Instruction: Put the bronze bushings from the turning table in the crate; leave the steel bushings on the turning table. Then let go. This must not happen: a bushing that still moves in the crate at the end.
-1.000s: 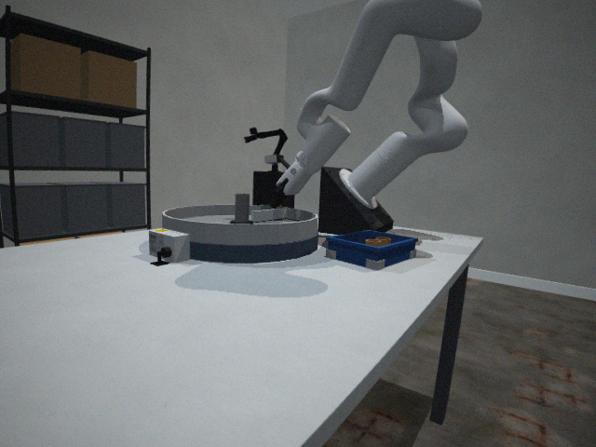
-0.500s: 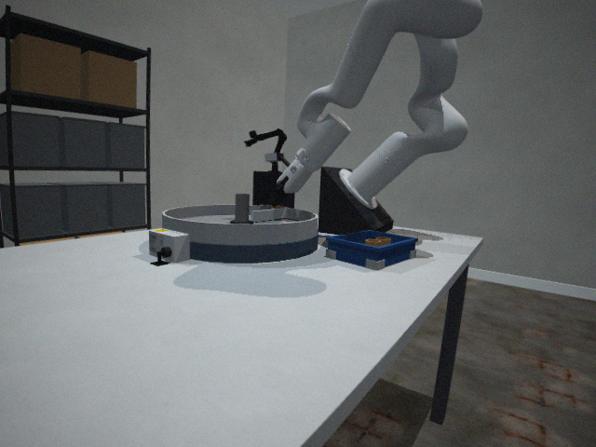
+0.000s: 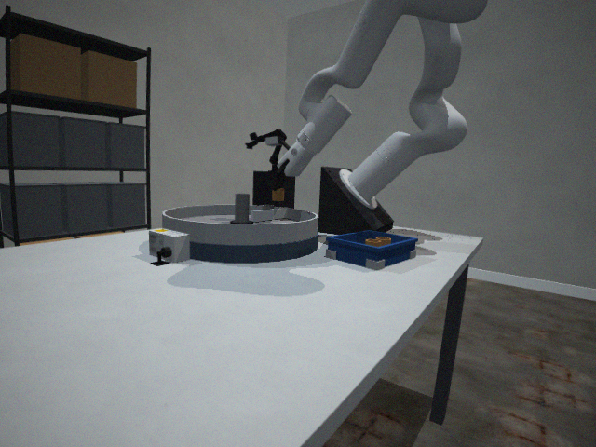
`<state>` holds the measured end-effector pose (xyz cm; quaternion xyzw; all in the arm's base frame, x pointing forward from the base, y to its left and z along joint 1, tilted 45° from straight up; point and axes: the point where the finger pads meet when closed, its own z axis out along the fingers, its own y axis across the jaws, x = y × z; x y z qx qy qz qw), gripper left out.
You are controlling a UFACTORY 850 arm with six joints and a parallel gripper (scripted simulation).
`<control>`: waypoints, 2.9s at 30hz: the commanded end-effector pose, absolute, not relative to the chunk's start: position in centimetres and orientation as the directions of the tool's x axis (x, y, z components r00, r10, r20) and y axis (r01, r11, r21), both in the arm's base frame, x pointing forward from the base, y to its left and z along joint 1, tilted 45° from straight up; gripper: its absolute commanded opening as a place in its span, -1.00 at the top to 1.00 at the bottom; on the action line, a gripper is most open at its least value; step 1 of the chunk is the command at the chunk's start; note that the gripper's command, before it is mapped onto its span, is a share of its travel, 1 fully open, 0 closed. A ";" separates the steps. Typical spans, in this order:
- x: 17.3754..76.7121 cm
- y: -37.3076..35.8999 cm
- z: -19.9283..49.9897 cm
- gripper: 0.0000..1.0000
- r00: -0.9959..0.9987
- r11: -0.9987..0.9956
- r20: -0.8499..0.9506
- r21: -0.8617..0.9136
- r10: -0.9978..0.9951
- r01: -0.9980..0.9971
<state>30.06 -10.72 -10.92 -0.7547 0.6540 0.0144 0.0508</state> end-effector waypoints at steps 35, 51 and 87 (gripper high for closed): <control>30.5 -14.8 -6.8 1.00 0.144 -0.139 -0.089 -0.060 -0.986 -0.988; 30.9 -14.1 -6.1 1.00 0.144 -0.139 -0.089 -0.060 -0.986 -0.988; 34.9 -7.3 0.3 1.00 0.144 -0.139 -0.089 -0.060 -0.986 -0.988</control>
